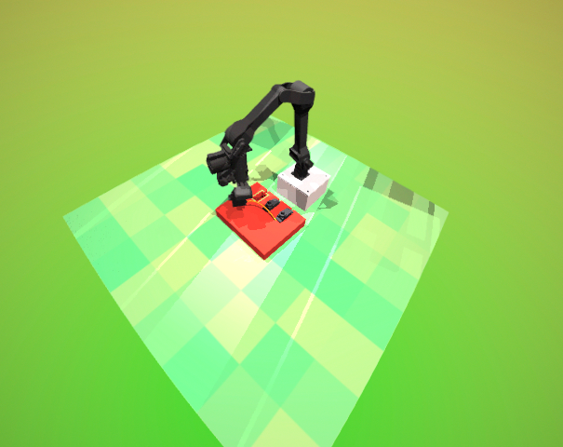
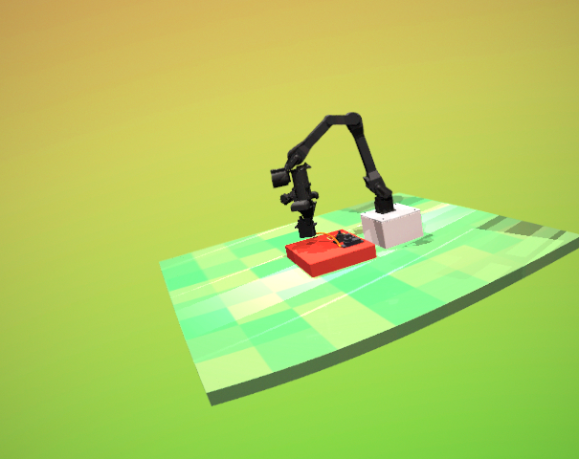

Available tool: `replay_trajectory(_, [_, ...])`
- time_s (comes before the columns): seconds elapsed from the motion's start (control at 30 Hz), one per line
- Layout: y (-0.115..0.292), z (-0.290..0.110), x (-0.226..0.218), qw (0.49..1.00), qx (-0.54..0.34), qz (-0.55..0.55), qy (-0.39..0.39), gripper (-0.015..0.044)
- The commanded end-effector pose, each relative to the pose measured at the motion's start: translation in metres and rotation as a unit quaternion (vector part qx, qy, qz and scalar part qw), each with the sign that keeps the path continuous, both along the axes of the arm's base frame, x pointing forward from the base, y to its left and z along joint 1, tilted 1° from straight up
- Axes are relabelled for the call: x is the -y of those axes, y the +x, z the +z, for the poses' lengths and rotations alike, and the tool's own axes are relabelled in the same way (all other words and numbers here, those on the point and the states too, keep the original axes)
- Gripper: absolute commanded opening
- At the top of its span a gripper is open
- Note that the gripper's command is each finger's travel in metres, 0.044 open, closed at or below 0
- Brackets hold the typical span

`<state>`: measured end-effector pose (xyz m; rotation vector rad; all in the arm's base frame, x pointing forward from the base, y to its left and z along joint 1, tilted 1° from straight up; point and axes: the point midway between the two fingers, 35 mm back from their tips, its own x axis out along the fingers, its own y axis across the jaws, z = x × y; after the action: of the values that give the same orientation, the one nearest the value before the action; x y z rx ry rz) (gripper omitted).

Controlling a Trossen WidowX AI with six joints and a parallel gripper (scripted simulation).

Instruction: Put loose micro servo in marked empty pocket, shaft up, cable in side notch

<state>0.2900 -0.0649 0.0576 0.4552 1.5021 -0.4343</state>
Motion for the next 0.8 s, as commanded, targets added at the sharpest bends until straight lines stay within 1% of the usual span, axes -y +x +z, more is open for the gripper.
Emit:
replay_trajectory(0.0, [0.0, 0.001, 0.001, 0.997, 0.0, 0.083, -0.004, 0.0])
replay_trajectory(0.37, [0.0, 0.001, 0.001, 0.966, 0.001, 0.258, -0.009, 0.0])
replay_trajectory(0.63, [-0.001, 0.001, 0.001, 0.965, 0.001, 0.26, -0.009, 0.0])
replay_trajectory(0.77, [-0.01, 0.0, 0.001, 0.965, 0.001, 0.26, -0.008, 0.0])
